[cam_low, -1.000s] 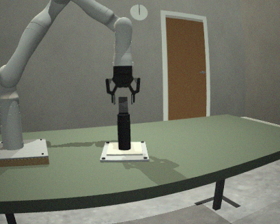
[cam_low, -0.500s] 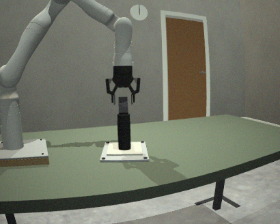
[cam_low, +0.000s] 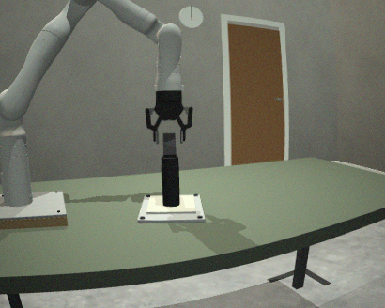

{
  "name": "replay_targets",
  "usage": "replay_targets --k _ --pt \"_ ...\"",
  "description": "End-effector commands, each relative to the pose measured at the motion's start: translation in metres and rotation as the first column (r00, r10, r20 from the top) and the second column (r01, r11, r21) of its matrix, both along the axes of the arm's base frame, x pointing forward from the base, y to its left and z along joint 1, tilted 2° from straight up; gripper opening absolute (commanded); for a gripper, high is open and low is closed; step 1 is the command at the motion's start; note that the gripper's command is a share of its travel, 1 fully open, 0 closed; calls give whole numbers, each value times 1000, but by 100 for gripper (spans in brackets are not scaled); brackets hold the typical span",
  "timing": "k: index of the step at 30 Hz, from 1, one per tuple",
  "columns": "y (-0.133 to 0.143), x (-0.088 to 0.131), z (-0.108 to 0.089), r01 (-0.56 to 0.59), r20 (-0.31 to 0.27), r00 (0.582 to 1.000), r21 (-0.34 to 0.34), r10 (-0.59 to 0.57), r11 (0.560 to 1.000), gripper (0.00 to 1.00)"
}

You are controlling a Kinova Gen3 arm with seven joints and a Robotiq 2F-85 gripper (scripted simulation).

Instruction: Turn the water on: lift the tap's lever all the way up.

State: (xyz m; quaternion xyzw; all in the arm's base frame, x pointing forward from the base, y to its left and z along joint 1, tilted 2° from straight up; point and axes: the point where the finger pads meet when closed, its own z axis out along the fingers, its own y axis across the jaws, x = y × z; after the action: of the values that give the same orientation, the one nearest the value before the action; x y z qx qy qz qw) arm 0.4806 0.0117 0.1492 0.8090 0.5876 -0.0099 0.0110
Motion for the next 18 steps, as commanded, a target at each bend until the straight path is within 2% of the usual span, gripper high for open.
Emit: replay_targets --k 1,10,18 --pt "0 0 1 0 2 1000 0 0 1000 76" --pt "0 0 5 0 2 1000 0 0 1000 76" --pt "1 0 21 0 2 1000 0 0 1000 76"
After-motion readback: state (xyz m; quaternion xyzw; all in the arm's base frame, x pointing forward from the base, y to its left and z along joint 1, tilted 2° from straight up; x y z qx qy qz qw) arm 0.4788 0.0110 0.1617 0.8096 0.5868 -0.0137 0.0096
